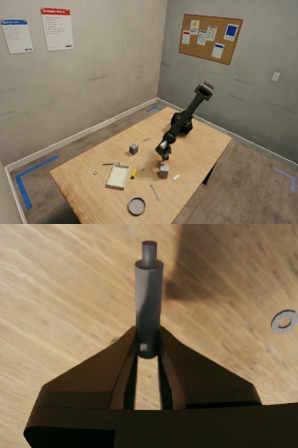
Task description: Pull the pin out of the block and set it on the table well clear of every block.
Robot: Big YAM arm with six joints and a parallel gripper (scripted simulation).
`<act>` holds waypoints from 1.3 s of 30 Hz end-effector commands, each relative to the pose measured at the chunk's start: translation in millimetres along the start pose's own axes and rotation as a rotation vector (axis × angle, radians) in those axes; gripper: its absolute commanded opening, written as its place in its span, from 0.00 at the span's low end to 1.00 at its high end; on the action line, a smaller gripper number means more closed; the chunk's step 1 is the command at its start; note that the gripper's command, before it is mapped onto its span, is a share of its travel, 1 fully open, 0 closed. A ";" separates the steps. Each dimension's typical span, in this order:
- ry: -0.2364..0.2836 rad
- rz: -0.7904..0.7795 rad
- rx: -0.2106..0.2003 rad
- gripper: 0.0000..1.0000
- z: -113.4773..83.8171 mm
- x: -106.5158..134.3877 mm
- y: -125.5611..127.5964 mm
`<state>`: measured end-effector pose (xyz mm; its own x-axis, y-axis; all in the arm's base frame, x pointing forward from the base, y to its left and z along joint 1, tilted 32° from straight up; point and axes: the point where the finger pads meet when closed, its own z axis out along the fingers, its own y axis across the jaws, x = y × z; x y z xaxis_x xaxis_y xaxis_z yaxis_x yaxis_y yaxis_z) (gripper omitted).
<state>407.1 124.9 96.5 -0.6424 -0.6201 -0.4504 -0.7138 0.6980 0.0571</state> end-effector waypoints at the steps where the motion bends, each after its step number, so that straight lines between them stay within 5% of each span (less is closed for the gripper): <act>1: -0.003 0.002 -0.001 0.00 5.3 -3.3 1.2; 39: -0.002 0.001 0.000 0.00 24.7 -4.0 4.0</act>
<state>412.9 133.0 84.3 -0.6400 -0.6191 -0.4551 -0.7133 0.6989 0.0523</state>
